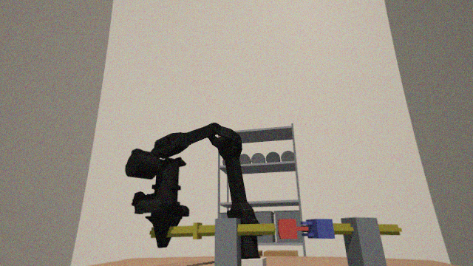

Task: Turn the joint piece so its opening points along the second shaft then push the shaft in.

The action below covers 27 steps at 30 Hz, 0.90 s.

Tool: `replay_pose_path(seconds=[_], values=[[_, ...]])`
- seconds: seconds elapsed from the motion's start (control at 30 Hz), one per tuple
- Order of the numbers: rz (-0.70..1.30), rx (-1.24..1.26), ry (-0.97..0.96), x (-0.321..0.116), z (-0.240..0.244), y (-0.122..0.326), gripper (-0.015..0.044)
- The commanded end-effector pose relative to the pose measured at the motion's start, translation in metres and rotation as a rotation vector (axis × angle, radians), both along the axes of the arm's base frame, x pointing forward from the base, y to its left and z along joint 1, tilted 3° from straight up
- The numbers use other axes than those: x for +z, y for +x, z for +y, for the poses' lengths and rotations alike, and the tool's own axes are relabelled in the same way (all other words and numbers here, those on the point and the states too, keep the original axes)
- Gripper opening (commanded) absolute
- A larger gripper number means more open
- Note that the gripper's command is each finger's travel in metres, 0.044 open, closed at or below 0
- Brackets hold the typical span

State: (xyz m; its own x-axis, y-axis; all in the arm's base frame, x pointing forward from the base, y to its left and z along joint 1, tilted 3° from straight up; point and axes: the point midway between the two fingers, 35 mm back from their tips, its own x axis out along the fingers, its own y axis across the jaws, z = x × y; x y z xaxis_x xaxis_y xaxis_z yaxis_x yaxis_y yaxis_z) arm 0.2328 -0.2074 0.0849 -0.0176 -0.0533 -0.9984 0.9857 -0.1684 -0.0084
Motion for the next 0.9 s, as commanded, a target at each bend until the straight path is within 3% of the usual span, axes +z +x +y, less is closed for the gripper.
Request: replay_pose_path(seconds=[0.0, 0.87], values=[[-0.003, -0.004, -0.003, 0.0, 0.006, 0.001, 0.0], [-0.003, -0.004, 0.0, -0.003, 0.045, 0.008, 0.0]])
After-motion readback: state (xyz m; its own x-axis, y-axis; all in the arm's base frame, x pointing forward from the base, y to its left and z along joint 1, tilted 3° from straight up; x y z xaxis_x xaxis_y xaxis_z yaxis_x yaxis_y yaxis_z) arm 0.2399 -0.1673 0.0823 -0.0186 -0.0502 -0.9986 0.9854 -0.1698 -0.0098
